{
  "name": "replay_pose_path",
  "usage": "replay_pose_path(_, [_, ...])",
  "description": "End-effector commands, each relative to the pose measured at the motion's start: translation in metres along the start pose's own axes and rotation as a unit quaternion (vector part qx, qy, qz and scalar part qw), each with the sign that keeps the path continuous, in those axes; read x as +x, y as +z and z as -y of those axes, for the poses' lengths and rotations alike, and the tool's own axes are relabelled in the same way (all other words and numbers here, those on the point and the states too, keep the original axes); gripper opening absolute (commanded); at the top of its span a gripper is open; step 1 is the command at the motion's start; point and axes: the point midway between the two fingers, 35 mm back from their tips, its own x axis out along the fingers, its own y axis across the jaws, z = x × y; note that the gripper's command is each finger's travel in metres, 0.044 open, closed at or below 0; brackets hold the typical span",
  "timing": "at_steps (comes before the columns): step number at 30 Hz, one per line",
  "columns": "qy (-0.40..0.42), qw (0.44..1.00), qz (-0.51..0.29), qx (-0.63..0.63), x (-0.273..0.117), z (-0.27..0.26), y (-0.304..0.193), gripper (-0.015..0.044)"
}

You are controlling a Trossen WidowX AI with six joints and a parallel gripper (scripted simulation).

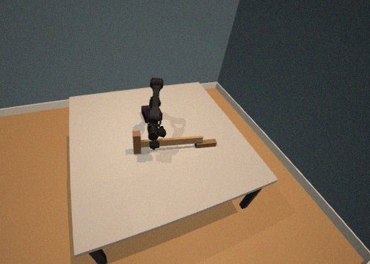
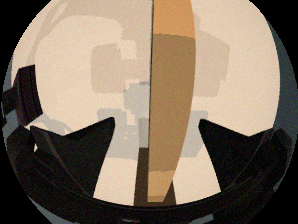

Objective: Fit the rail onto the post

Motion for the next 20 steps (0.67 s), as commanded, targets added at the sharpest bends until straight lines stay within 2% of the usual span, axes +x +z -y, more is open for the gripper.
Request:
replay_pose_path(1, [0.000, 1.000, 0.000, 0.000, -0.002, 0.000, 0.002, 0.0440])
replay_pose_path(6, [-0.002, 1.000, 0.000, -0.001, -0.030, 0.000, 0.030, 0.0440])
replay_pose_path(20, [-0.002, 1.000, 0.000, -0.001, -0.030, 0.000, 0.030, 0.0440])
